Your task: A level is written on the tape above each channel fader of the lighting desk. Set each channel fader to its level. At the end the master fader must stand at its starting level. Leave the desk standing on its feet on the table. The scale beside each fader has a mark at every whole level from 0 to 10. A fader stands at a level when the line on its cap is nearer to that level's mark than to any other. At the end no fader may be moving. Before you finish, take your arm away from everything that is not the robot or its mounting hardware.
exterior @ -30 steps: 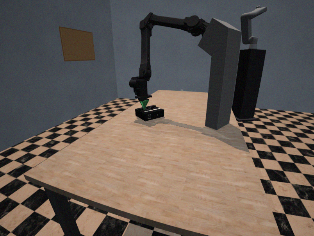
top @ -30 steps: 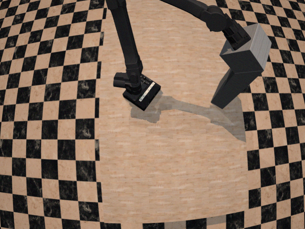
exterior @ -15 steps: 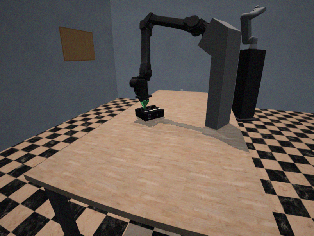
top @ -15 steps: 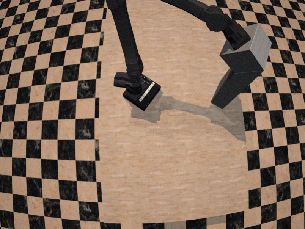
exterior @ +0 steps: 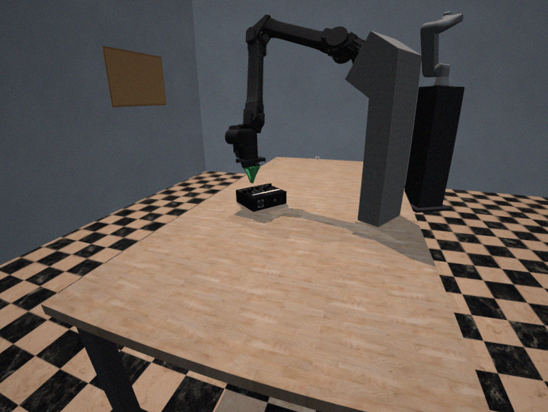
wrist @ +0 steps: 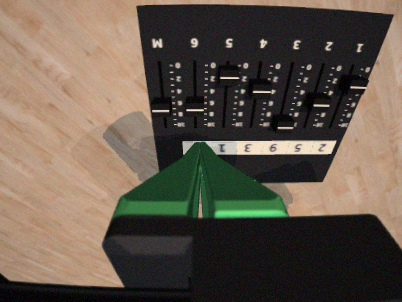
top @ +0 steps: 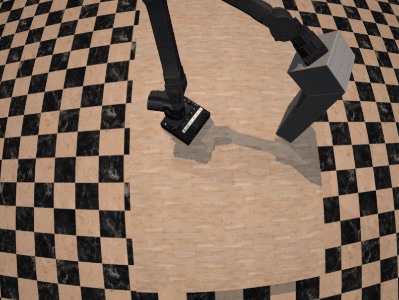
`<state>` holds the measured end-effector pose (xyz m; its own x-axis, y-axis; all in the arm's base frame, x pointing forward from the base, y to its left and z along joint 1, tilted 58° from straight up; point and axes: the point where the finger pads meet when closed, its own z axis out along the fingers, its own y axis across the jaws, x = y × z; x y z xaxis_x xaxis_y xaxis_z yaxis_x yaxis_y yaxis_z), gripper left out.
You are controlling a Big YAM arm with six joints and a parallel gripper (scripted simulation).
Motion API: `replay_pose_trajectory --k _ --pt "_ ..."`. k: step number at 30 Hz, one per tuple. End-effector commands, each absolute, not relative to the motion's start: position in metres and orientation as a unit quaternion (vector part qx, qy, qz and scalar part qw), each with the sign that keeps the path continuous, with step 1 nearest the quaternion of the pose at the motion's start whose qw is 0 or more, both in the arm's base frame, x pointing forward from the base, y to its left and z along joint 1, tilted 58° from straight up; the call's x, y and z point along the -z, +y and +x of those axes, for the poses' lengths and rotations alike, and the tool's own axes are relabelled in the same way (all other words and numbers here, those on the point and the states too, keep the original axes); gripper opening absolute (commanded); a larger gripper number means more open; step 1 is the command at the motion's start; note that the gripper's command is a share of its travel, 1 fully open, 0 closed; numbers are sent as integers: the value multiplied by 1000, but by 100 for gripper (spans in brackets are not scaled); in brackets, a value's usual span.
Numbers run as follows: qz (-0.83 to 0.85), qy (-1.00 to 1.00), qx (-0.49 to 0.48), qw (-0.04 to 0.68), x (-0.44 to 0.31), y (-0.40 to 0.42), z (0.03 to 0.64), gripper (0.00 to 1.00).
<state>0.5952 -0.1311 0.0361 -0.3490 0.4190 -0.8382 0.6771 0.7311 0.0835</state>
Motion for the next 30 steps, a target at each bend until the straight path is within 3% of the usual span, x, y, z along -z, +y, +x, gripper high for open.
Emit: replay_pose_trajectory --k 1,15,16,30 --pt "333 809 132 465 -48 -112 591 0" --pt "332 811 136 462 -43 -116 593 0" --pt "332 811 136 462 -43 -116 593 100" --pt "333 809 132 465 -66 -95 568 100"
